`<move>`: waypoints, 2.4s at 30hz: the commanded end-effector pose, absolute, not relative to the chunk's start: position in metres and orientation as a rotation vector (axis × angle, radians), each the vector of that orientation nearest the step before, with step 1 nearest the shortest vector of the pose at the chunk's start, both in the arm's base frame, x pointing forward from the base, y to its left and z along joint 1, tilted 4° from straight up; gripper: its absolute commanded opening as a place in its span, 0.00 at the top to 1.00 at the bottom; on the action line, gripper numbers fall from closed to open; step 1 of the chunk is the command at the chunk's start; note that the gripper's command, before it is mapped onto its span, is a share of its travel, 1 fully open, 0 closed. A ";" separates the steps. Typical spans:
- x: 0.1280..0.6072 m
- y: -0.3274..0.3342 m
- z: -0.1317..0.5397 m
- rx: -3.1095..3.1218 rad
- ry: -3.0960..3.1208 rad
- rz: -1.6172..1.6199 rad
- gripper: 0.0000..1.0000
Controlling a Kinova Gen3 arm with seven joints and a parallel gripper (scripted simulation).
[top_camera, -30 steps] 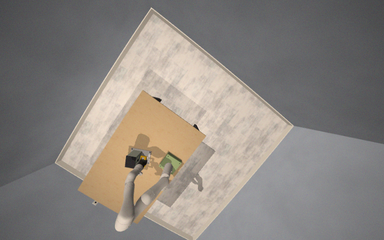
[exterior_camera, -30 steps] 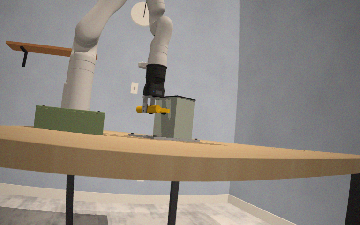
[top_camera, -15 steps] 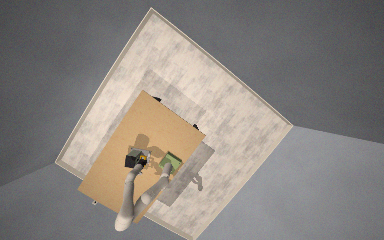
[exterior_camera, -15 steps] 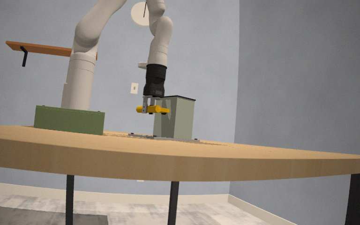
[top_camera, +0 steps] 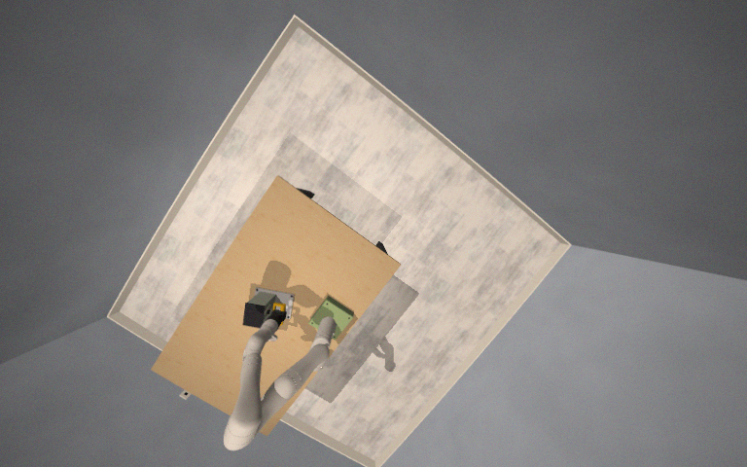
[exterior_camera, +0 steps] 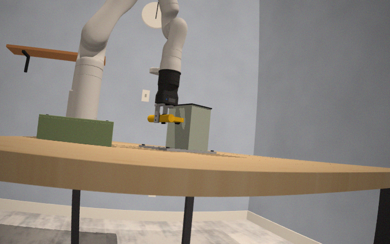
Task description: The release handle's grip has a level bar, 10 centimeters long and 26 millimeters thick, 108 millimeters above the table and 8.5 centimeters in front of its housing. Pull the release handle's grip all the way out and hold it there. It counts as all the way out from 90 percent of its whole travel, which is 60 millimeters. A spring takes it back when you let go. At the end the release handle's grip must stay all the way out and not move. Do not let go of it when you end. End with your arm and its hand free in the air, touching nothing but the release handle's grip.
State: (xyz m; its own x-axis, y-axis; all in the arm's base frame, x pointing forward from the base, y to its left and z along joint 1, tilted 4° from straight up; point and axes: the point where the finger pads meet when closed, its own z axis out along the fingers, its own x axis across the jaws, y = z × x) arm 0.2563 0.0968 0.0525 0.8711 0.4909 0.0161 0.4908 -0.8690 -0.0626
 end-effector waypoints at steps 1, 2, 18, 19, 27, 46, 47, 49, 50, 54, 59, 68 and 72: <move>0.255 0.095 0.051 -2.980 -0.777 0.007 1.00; 0.255 0.095 0.051 -2.980 -0.777 0.007 1.00; 0.255 0.095 0.051 -2.980 -0.777 0.007 1.00; 0.255 0.095 0.051 -2.980 -0.777 0.007 1.00; 0.255 0.095 0.051 -2.980 -0.777 0.007 1.00; 0.241 0.087 0.052 -2.981 -0.778 -0.003 1.00; 0.239 0.085 0.052 -2.981 -0.778 -0.001 1.00; 0.235 0.083 0.052 -2.981 -0.778 -0.002 1.00; 0.233 0.082 0.052 -2.981 -0.778 -0.002 1.00; 0.223 0.077 0.052 -2.981 -0.778 0.000 1.00; 0.217 0.074 0.052 -2.981 -0.778 0.002 1.00; 0.203 0.067 0.051 -2.981 -0.779 0.012 1.00; 0.201 0.066 0.051 -2.980 -0.778 0.015 1.00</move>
